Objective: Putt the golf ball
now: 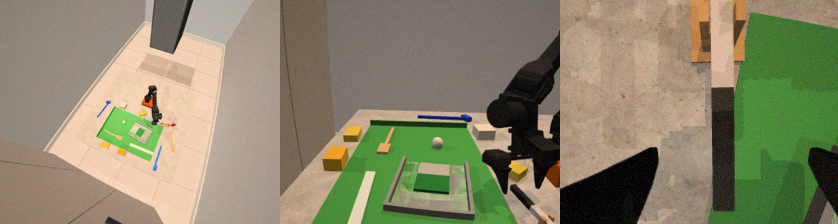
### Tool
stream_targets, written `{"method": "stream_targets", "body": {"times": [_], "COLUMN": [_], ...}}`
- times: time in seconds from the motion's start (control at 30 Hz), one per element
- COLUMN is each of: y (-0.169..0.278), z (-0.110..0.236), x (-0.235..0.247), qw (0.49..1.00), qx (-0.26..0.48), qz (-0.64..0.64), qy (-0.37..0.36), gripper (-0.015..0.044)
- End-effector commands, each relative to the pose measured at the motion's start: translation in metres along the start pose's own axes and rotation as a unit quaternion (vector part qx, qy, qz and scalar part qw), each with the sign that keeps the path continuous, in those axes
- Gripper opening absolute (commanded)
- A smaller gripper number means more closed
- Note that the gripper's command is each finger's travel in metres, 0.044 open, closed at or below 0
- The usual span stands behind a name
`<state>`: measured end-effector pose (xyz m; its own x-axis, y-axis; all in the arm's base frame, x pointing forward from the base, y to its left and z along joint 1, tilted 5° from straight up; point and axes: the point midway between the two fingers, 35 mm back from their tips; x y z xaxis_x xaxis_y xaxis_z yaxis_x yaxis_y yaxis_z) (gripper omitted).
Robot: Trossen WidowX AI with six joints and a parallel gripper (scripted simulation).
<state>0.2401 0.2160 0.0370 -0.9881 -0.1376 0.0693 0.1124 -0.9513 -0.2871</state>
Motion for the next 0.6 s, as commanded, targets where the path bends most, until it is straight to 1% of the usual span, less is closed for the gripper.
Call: {"method": "stream_targets", "body": {"times": [0.0,0.1,0.33,0.57], "y": [0.005,0.008,0.008,0.01], "z": [-0.015,-0.025,-0.026,-0.035], "x": [0.003,0.004,0.004,0.003], "qw": [1.0,1.0,1.0,1.0], "qx": [0.001,0.001,0.001,0.001], "qz": [0.001,0.001,0.001,0.001], "qy": [-0.007,-0.007,-0.007,-0.007], "gripper": [0.044,0.044,0.044,0.044]}}
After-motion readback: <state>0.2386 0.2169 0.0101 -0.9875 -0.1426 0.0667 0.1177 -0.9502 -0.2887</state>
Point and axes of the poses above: the point midway between the two fingers, 35 mm back from their tips, its own z axis back along the fingers, its own x axis across the jaws, y = z × x, and after that the axes turned 5 degrees about -z, right-handed
